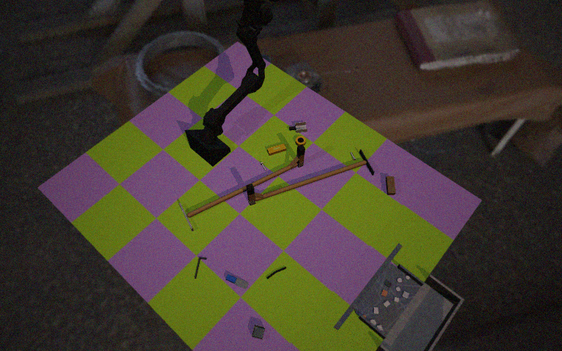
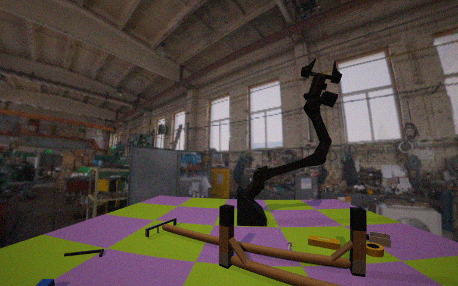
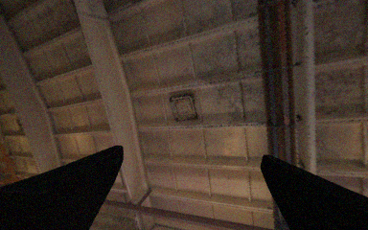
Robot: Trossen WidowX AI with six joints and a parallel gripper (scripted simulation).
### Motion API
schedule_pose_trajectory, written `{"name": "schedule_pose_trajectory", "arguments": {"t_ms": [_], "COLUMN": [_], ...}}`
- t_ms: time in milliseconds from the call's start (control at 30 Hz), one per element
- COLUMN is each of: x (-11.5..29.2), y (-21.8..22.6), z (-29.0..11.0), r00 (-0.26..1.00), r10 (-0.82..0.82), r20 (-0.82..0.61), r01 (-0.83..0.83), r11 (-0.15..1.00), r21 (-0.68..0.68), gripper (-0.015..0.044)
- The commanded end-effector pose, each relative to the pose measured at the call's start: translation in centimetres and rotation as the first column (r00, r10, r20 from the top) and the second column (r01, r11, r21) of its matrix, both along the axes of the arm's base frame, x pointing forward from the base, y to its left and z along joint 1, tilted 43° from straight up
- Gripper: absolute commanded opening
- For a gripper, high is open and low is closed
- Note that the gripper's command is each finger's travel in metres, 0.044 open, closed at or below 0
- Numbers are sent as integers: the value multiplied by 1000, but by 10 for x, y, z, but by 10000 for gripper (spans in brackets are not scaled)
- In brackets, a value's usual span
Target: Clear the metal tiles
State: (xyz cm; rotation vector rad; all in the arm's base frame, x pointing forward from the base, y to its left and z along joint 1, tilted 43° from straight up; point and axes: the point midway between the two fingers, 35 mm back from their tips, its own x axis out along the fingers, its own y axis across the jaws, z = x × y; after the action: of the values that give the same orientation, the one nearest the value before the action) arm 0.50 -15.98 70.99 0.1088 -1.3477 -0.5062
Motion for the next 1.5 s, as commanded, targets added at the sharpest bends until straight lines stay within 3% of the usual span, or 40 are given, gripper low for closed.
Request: {"name": "schedule_pose_trajectory", "arguments": {"t_ms": [0,700,1467], "x": [13,101,188], "y": [-17,-76,-46], "z": [-14,-118,-245], "r00": [997,831,354], "r10": [10,275,637], "r20": [-78,-484,-685], "r01": [-5,-89,-305], "r11": [998,924,771], "r21": [68,372,559], "gripper": [440,440,440]}}
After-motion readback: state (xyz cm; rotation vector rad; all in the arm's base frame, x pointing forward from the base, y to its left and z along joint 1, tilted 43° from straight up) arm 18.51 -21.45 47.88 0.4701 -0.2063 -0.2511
